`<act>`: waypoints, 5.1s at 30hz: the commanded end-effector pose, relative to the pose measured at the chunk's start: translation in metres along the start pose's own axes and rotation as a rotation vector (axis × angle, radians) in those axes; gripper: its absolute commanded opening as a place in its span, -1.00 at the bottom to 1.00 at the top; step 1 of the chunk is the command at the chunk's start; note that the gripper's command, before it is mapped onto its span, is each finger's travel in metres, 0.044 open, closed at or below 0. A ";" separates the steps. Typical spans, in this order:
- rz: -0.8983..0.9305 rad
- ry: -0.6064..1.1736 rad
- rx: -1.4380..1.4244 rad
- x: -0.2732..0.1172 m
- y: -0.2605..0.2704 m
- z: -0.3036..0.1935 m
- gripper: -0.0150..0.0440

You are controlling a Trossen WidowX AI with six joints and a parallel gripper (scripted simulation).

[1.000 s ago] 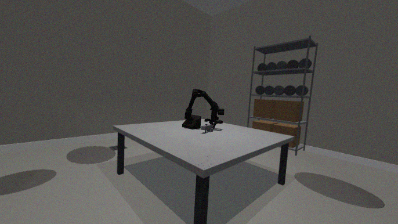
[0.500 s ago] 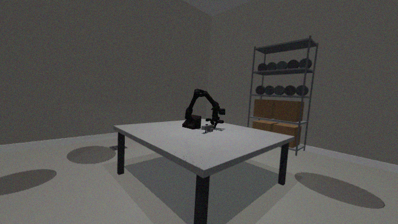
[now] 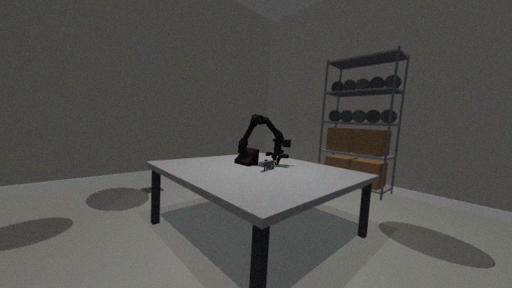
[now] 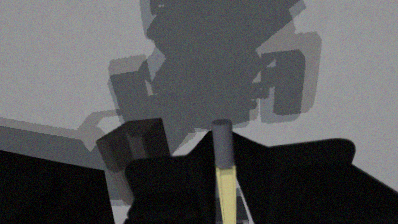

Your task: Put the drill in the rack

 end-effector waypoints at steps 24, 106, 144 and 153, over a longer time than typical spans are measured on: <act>-0.007 -0.010 0.005 -0.006 0.005 0.023 -0.49; -0.007 -0.011 0.004 -0.034 0.010 0.014 -0.49; -0.007 -0.011 0.004 -0.041 0.010 0.014 -0.49; -0.007 -0.011 0.004 -0.042 0.010 0.014 -0.49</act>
Point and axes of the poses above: the point midway between the two fingers, 35 mm back from their tips, its own x axis out along the fingers, its own y axis across the jaws, z = x × y, the point moved 3 cm from there along -x, back along the fingers, and after that the axes turned 11 degrees about x, right-handed, at the moved point
